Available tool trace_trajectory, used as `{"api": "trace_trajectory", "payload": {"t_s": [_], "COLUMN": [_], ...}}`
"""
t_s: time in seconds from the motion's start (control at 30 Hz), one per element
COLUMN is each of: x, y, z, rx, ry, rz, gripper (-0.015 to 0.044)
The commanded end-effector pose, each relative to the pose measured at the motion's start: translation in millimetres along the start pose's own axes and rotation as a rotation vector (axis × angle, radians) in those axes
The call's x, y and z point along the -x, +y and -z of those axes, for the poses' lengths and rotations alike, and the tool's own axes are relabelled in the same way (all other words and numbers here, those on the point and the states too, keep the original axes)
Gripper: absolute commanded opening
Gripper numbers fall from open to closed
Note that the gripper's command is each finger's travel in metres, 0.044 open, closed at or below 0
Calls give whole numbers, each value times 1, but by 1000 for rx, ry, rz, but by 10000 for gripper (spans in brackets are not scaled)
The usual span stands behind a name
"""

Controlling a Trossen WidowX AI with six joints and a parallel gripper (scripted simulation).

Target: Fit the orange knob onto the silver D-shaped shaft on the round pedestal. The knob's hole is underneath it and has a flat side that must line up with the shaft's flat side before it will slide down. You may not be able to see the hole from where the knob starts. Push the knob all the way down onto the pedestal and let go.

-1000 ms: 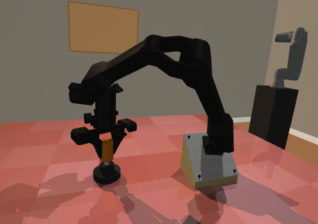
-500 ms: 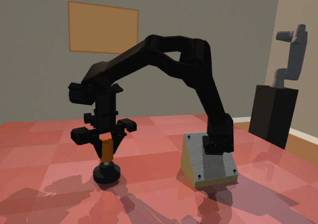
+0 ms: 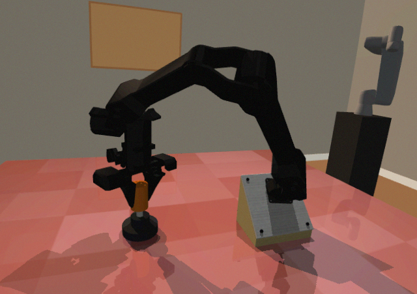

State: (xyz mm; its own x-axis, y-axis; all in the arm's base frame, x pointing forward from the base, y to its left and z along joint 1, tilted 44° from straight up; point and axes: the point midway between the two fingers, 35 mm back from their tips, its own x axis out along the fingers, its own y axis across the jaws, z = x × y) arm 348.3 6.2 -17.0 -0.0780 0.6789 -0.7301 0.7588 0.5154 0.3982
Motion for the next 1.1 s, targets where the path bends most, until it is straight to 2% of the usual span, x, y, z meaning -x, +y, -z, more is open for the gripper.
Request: {"api": "trace_trajectory", "payload": {"t_s": [0.0, 1.07], "x": [0, -4], "y": [2, 0], "z": [-1, 0], "rx": [78, 78], "ry": [-1, -1], "rz": [-2, -2], "gripper": [0, 0]}}
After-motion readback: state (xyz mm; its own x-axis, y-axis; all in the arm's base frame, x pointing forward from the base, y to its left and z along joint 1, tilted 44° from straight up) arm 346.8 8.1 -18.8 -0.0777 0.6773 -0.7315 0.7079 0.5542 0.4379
